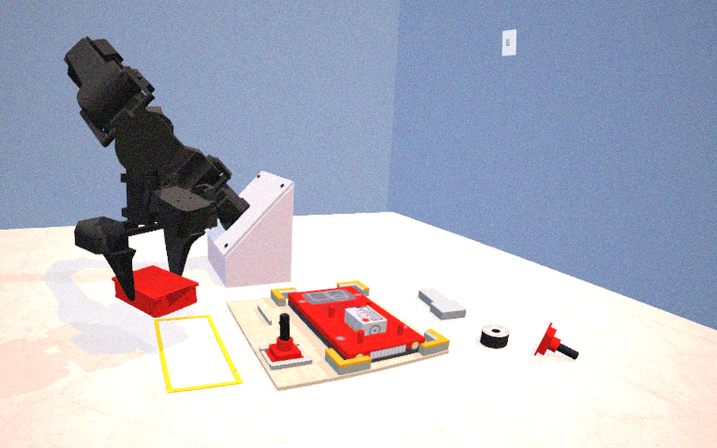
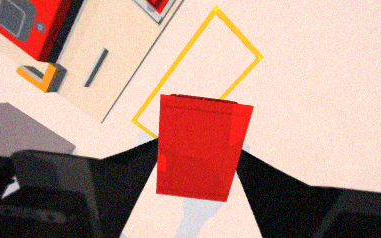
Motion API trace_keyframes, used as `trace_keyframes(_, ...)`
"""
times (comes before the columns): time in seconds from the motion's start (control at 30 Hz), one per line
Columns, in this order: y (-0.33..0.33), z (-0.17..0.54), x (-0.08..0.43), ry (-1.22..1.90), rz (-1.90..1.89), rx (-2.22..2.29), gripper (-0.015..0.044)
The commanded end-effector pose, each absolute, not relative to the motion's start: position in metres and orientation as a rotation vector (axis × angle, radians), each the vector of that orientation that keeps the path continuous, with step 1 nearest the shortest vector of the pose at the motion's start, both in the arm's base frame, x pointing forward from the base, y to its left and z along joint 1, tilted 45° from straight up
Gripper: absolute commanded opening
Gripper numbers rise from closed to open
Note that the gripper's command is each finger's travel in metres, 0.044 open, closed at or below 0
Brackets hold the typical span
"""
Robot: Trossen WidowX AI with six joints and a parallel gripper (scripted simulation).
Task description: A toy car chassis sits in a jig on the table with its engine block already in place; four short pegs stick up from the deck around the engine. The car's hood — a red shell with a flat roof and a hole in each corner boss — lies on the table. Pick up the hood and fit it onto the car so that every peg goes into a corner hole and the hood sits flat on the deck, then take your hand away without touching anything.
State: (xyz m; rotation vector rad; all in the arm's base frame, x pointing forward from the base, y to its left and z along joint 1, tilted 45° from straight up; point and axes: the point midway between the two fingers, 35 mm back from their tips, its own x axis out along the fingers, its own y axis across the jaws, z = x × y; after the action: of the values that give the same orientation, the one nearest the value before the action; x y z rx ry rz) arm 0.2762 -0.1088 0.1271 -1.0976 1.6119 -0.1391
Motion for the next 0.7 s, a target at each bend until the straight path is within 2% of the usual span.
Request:
trace_keyframes(0.0,-0.097,0.143,0.276,1.602,-0.149,-1.097,0.0)
trace_keyframes(0.37,-0.082,0.157,0.275,1.603,-0.148,-1.096,0.0)
trace_keyframes(0.67,-0.063,0.137,0.295,1.584,-0.186,-1.03,0.0)
